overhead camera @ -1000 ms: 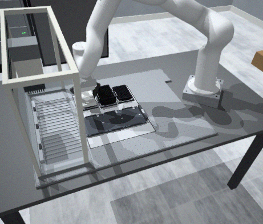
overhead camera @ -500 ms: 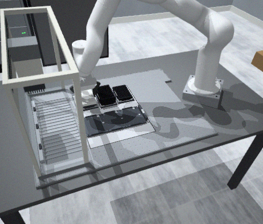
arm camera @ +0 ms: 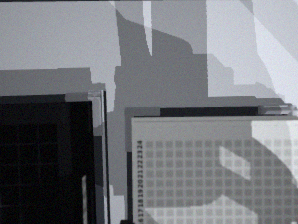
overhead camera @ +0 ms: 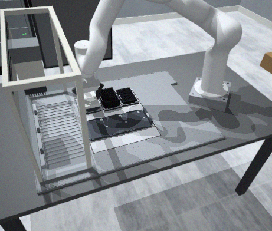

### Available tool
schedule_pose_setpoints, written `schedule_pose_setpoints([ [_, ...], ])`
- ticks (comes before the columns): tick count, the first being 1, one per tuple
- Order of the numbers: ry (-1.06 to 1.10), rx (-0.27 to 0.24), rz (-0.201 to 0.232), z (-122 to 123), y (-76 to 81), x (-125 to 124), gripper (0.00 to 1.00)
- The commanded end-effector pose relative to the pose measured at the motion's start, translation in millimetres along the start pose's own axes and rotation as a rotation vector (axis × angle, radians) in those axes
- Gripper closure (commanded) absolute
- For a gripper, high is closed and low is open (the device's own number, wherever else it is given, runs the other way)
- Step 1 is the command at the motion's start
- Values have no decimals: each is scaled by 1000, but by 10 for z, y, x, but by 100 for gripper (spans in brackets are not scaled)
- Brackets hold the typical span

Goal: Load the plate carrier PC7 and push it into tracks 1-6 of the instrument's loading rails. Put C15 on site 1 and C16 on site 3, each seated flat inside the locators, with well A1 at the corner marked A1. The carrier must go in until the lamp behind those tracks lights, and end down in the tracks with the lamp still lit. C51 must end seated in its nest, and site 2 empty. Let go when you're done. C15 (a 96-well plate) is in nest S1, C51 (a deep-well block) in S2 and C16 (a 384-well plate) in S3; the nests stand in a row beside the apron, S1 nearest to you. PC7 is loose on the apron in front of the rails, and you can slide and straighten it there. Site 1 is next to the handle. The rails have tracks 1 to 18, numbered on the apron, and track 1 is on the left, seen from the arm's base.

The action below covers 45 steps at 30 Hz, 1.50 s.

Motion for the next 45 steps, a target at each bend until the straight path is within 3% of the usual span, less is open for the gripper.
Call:
schedule_pose_setpoints([
  [1, 0, 0, 2, -1, 44, 8, 100],
  [45, 0, 0, 2, -1, 711, 7, 100],
])
Point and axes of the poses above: the point where the finger pads meet when closed, its own y axis back along the fingers, its own x axis across the jaws, z = x × y, the point moved 8 cm from there along y, back along the fingers, and after that the axes turned 14 degrees about -y, right-handed, at the moved point
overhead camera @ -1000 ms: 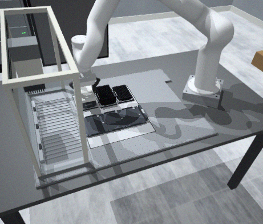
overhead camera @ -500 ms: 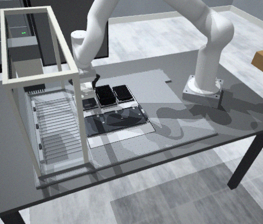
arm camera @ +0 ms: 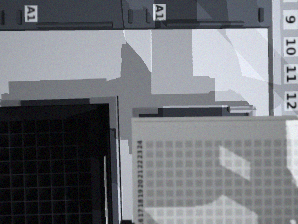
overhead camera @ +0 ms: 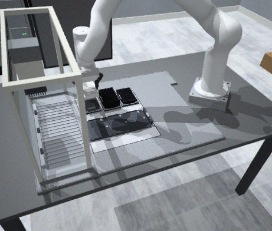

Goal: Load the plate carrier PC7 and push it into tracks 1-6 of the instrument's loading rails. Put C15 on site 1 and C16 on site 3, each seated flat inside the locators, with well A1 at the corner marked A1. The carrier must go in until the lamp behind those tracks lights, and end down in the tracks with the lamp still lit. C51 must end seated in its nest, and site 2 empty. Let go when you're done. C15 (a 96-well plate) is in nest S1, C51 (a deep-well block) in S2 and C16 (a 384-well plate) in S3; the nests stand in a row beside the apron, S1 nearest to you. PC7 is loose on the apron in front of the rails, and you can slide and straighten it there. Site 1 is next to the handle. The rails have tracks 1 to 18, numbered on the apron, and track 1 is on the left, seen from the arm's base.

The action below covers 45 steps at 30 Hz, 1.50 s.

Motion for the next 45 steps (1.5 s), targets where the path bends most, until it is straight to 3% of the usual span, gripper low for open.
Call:
schedule_pose_setpoints([
  [1, 0, 0, 2, 0, 61, 7, 100],
  [15, 0, 0, 2, 0, 272, 6, 100],
  [25, 0, 0, 2, 0, 273, 6, 100],
  [45, -7, 1, 2, -884, 268, -166, 100],
])
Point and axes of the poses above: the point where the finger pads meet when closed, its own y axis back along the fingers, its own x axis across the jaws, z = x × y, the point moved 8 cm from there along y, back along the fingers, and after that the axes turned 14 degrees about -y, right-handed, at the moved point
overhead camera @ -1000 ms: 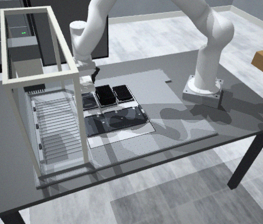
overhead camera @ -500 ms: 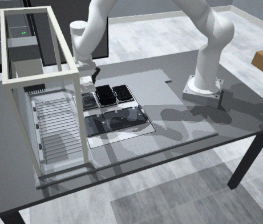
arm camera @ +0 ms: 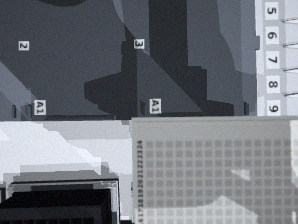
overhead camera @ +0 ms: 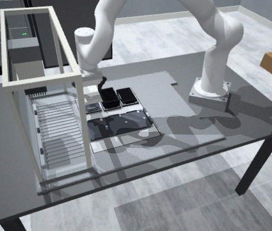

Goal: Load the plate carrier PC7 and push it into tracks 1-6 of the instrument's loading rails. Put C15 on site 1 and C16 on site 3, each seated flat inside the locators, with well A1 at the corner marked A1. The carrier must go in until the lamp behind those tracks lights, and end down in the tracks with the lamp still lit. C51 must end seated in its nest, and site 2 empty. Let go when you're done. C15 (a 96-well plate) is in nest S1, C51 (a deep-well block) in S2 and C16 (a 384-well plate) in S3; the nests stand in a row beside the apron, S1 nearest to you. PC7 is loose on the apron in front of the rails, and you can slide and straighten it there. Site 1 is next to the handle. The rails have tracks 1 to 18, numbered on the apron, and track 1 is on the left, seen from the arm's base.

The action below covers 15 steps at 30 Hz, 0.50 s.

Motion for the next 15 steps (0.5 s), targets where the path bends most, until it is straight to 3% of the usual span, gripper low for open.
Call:
schedule_pose_setpoints([
  [1, -1, 0, 2, -204, 9, -32, 100],
  [15, -1, 0, 2, -792, 6, -151, 100],
])
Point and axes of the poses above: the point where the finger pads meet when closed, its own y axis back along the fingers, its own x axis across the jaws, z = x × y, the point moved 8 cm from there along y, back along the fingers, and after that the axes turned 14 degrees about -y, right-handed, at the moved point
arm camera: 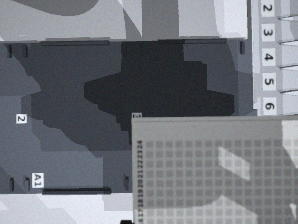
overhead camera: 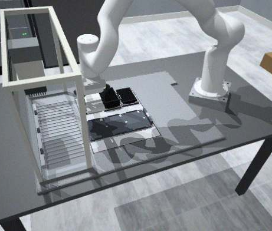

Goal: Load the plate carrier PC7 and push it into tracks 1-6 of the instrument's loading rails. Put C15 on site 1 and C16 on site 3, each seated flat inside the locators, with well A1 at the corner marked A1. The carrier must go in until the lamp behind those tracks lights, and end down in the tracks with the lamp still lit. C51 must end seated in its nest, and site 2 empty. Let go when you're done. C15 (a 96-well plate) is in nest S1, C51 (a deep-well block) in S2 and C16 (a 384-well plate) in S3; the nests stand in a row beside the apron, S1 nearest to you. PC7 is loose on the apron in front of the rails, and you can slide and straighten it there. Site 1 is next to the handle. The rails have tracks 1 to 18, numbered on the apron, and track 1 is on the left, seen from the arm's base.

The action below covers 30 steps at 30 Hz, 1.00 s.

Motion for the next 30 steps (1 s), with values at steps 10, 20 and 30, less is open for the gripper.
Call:
schedule_pose_setpoints([
  [10, 0, 0, 2, -547, 7, -102, 100],
  [20, 0, 0, 2, -602, 7, -112, 100],
  [30, 0, 0, 2, -601, 7, -112, 100],
])
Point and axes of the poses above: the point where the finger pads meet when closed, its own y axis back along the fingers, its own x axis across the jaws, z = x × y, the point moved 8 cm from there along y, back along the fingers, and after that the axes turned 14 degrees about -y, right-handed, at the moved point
